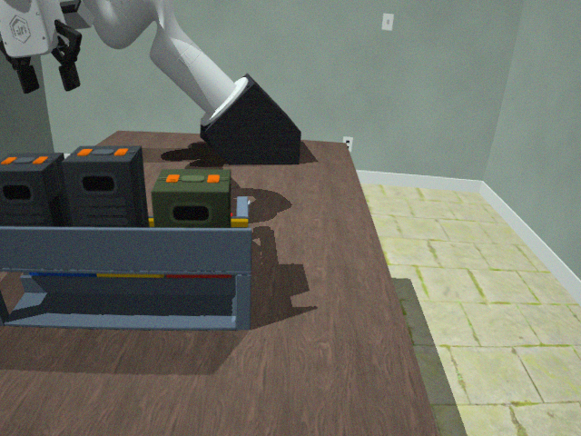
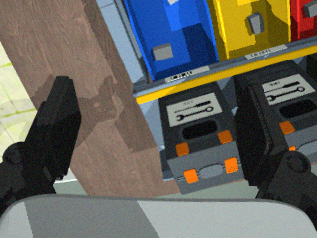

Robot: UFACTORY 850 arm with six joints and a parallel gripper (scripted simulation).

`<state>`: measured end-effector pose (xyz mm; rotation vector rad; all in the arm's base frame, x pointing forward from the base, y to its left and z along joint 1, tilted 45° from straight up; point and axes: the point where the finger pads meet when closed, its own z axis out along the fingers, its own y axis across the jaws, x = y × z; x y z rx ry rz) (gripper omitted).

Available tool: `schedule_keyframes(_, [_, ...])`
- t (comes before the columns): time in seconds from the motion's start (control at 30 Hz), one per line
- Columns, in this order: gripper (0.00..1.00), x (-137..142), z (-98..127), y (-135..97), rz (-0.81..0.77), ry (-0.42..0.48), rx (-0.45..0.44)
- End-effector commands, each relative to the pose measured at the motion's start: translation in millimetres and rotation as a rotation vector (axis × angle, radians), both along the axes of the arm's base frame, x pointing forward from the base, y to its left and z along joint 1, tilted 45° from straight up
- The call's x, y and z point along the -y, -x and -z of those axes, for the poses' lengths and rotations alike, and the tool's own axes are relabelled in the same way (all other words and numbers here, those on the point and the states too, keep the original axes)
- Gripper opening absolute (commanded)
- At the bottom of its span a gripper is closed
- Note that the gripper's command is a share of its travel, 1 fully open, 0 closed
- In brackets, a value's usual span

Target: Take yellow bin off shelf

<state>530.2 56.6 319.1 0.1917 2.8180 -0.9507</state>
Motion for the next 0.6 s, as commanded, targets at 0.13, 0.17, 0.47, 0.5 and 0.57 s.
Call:
schedule_keyframes(0.13, [1.00,-7.4,-8.2,2.7,0.001,0.002,-0.001])
schedule_keyframes(0.17, [1.00,-7.4,-8.2,2.7,0.001,0.002,-0.001])
schedule_keyframes(0.47, [1.00,-1.8,-2.3,0.7,0.001,0.002,-0.001])
schedule_keyframes(0.5, [1.00,-1.8,-2.3,0.7,0.001,0.002,-0.001])
schedule_keyframes(0.57, [1.00,-1.8,-2.3,0.7,0.001,0.002,-0.001])
